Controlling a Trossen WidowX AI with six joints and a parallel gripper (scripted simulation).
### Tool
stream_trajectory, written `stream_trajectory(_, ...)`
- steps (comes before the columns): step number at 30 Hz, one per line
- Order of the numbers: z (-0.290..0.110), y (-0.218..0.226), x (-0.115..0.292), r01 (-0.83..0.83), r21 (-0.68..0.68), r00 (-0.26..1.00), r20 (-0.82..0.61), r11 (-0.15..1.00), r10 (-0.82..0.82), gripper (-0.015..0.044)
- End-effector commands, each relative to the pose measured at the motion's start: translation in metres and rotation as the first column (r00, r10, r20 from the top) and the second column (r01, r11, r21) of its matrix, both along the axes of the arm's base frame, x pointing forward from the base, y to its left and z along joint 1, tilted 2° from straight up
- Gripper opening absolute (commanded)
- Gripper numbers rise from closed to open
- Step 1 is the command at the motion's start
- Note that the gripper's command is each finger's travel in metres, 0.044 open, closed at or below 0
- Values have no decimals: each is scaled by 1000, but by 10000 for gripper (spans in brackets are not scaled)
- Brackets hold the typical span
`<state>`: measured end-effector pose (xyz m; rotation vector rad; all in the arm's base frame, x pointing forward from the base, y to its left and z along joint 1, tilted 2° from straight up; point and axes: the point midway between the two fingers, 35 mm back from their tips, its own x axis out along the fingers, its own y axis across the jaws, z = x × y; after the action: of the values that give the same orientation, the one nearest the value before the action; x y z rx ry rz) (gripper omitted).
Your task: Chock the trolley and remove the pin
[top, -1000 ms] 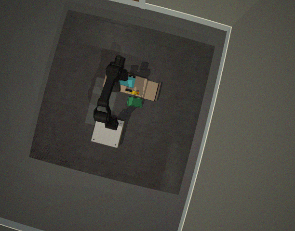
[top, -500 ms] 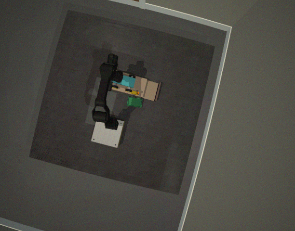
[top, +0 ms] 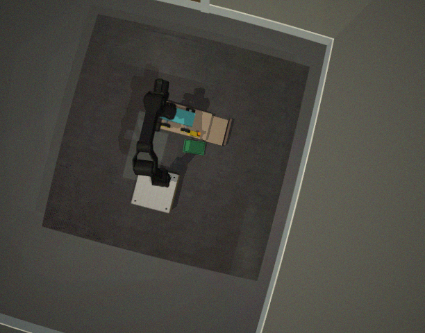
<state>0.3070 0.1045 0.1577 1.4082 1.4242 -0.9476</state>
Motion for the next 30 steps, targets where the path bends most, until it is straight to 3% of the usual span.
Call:
stream_trajectory(1,-7,3,-1,2,4,1000,-4,1000,-2,190)
stream_trajectory(30,-39,14,1,2,5,1000,-4,1000,-2,190)
